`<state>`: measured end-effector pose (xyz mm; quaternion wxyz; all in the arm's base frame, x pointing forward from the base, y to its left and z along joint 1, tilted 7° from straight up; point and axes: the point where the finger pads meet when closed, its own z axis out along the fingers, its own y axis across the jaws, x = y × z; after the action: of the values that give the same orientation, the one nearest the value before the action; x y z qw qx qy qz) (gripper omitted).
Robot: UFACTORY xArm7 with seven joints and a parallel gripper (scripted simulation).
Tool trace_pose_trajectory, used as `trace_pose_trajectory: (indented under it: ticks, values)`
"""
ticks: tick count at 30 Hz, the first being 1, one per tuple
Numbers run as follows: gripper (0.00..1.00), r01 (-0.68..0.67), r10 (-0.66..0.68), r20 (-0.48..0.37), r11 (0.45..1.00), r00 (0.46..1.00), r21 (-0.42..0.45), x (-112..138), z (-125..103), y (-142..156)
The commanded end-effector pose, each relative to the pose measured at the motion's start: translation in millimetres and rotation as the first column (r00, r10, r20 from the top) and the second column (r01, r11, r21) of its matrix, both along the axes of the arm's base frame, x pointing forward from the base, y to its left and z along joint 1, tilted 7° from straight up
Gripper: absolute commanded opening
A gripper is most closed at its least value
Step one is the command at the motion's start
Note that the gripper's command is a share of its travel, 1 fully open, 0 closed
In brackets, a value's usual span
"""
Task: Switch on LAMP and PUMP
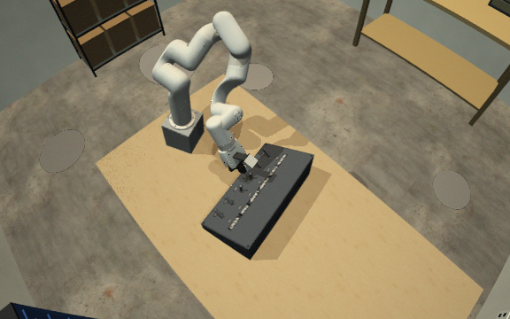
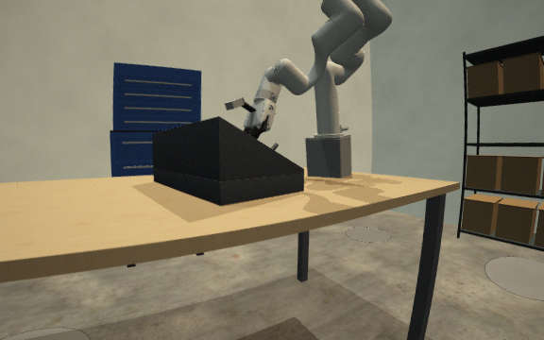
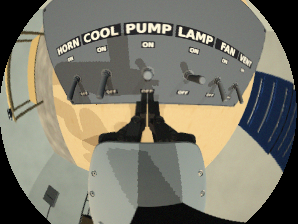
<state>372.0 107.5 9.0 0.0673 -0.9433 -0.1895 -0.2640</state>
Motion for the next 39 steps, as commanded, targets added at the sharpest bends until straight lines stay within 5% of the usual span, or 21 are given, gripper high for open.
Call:
trace_pose_trajectory:
  ticks: [1, 39]
  values:
    - [0.0, 0.001, -0.001, 0.002, 1.0, 1.0, 0.001, -4, 9, -2]
    - [0.0, 0.001, -0.001, 0.002, 1.0, 1.0, 0.001, -47, 86, -23]
